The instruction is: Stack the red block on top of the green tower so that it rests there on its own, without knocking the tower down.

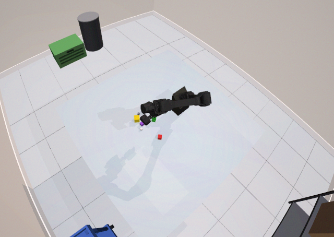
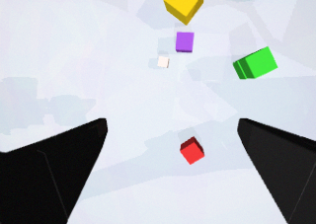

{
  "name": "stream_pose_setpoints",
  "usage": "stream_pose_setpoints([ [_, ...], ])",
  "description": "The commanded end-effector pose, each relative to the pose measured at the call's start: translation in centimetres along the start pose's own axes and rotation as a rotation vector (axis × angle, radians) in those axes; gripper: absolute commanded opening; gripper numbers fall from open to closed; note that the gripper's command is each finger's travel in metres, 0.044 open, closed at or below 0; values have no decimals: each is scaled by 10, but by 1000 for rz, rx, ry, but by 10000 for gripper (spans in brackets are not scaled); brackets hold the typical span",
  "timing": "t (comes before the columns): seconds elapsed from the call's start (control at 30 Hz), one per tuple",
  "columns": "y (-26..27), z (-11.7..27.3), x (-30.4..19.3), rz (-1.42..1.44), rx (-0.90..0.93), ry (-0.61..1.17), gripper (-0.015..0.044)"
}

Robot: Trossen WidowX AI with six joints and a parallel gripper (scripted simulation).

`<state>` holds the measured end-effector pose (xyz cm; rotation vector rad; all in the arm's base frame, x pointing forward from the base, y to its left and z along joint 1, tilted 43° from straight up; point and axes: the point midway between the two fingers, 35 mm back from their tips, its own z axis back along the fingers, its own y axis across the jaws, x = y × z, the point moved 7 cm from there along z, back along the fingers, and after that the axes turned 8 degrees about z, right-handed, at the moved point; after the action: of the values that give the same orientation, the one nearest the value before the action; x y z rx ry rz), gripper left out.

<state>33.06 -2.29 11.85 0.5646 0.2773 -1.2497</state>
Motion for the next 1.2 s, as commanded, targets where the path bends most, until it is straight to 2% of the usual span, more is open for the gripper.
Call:
stream_pose_setpoints([
  [0.0, 0, -7, -9, 189, -8, 25, 440],
  [0.6, 0, -34, -46, 1165, 19, 139, 440],
  [1.17, -4, -56, -79, 2049, 139, 243, 440],
])
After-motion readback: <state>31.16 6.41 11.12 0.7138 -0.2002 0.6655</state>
